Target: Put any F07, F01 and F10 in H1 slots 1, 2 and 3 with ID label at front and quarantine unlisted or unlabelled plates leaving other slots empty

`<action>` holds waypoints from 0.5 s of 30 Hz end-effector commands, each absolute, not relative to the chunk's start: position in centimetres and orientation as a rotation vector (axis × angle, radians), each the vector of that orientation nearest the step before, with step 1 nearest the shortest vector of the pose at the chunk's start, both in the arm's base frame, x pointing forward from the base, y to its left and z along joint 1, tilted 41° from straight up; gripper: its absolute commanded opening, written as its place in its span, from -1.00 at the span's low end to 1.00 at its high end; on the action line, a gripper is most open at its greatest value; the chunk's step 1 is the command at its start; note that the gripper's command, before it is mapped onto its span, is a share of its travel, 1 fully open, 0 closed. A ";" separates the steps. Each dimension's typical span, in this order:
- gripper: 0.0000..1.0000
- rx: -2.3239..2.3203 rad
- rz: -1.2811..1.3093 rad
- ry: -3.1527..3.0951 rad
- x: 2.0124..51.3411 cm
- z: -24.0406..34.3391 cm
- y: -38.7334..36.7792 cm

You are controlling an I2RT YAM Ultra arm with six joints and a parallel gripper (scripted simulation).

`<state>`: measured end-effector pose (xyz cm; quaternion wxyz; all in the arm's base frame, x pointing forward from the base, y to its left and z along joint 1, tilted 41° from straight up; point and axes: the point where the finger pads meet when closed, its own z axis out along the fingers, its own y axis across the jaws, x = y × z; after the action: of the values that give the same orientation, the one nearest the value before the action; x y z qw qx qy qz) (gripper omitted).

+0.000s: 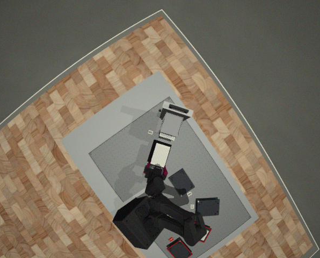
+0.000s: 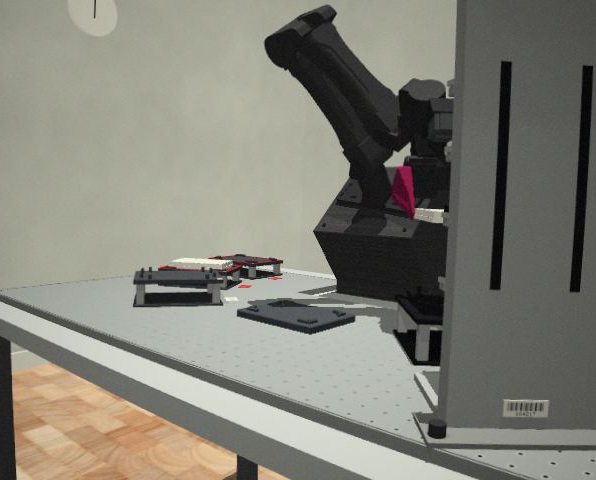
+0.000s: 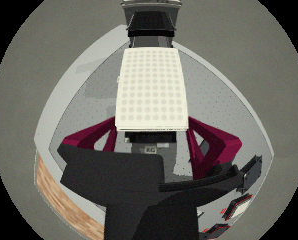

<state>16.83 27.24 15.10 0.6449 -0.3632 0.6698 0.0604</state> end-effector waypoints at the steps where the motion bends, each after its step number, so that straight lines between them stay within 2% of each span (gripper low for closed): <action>1: 0.72 -0.820 0.157 1.516 16.8 15.4 27.5; 15: 0.72 -0.821 0.157 1.516 17.2 14.9 27.6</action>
<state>17.32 27.25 14.45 0.6438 -0.3638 0.6706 0.0581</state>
